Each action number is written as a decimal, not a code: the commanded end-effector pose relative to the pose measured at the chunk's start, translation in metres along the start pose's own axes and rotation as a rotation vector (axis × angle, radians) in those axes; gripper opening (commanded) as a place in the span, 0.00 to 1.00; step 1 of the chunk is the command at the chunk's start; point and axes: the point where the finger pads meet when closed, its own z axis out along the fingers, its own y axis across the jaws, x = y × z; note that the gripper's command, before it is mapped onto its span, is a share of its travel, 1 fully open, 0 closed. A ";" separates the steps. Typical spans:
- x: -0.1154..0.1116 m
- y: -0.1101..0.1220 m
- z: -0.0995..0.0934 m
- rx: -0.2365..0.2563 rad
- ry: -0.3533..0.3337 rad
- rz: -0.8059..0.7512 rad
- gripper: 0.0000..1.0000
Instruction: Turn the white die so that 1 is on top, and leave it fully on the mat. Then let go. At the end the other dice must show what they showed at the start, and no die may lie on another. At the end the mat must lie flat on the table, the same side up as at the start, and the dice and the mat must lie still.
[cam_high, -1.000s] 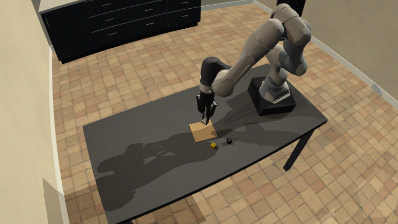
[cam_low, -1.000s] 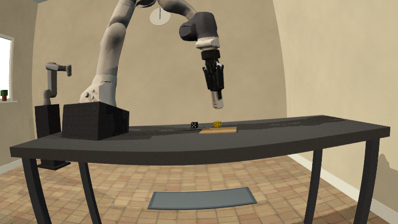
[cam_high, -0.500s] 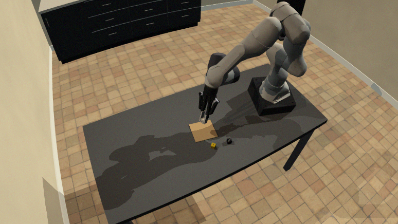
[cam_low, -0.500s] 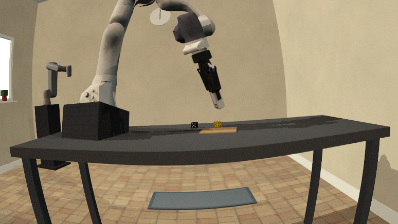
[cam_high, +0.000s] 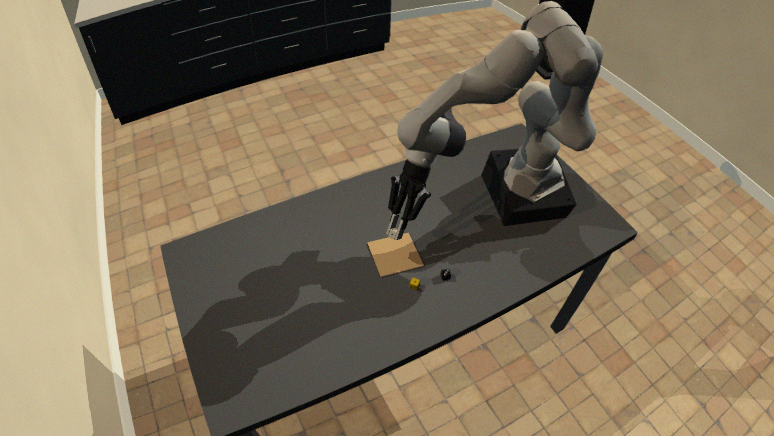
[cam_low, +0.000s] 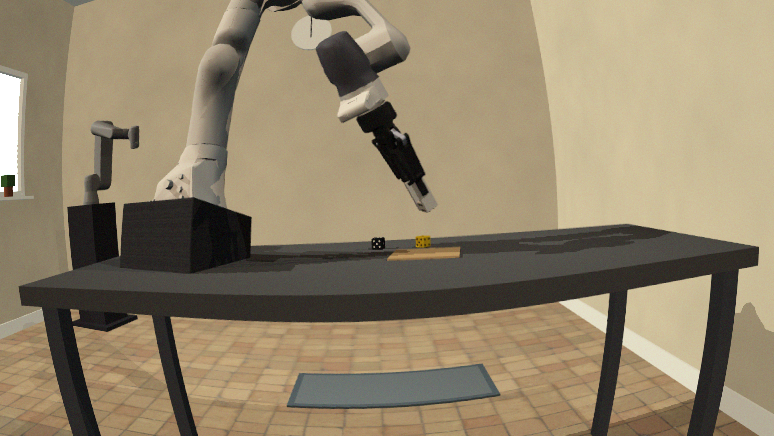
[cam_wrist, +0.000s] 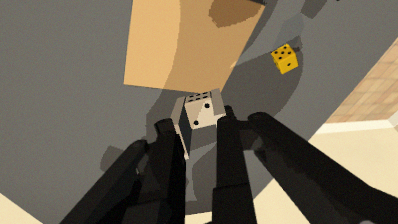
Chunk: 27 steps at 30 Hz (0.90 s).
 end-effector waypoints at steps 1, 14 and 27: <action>-0.004 0.006 0.003 -0.019 -0.074 -0.157 0.13; 0.001 0.005 0.003 -0.034 -0.289 -0.156 0.13; 0.006 0.004 0.003 -0.051 -0.503 -0.153 0.13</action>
